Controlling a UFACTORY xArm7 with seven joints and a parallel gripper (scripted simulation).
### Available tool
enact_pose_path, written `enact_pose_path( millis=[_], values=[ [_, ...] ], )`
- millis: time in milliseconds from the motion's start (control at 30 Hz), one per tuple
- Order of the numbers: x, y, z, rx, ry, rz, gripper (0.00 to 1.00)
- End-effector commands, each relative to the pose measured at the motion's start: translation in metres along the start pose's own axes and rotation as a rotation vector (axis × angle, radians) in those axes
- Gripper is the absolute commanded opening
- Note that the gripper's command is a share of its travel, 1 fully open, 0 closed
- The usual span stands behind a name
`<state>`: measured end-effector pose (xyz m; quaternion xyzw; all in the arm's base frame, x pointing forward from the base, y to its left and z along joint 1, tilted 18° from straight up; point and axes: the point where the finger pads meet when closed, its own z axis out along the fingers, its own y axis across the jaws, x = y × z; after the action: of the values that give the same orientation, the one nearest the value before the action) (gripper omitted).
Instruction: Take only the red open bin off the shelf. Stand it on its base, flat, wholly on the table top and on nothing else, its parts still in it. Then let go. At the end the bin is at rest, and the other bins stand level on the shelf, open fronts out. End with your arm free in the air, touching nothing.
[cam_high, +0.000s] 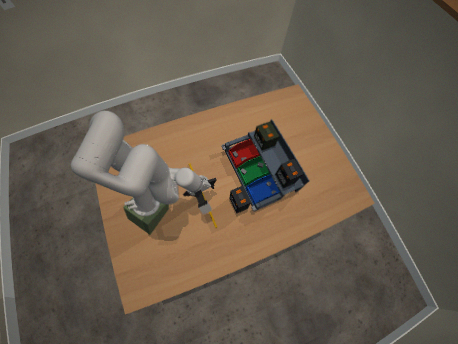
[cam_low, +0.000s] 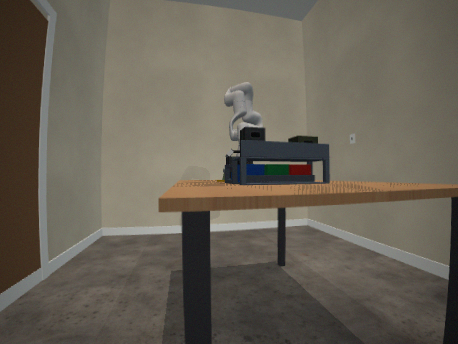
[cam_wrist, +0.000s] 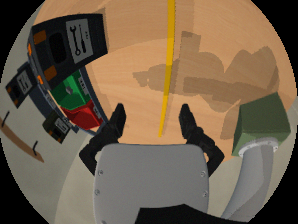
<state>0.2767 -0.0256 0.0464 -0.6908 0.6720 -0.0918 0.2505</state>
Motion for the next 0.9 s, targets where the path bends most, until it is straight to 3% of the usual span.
enact_pose_path(
  millis=[0,267,300,433,833,867],
  values=[
    [-0.005,-0.003,-0.055,-0.237,0.044,0.005,1.0],
    [-0.005,-0.003,-0.055,-0.237,0.044,0.005,1.0],
    [-0.001,-0.001,-0.011,-0.046,0.009,0.001,1.0],
    [-0.005,-0.003,-0.055,-0.237,0.044,0.005,1.0],
    [-0.005,-0.003,-0.055,-0.237,0.044,0.005,1.0],
    [-0.001,-0.001,-0.011,-0.046,0.009,0.001,1.0]
  ],
)
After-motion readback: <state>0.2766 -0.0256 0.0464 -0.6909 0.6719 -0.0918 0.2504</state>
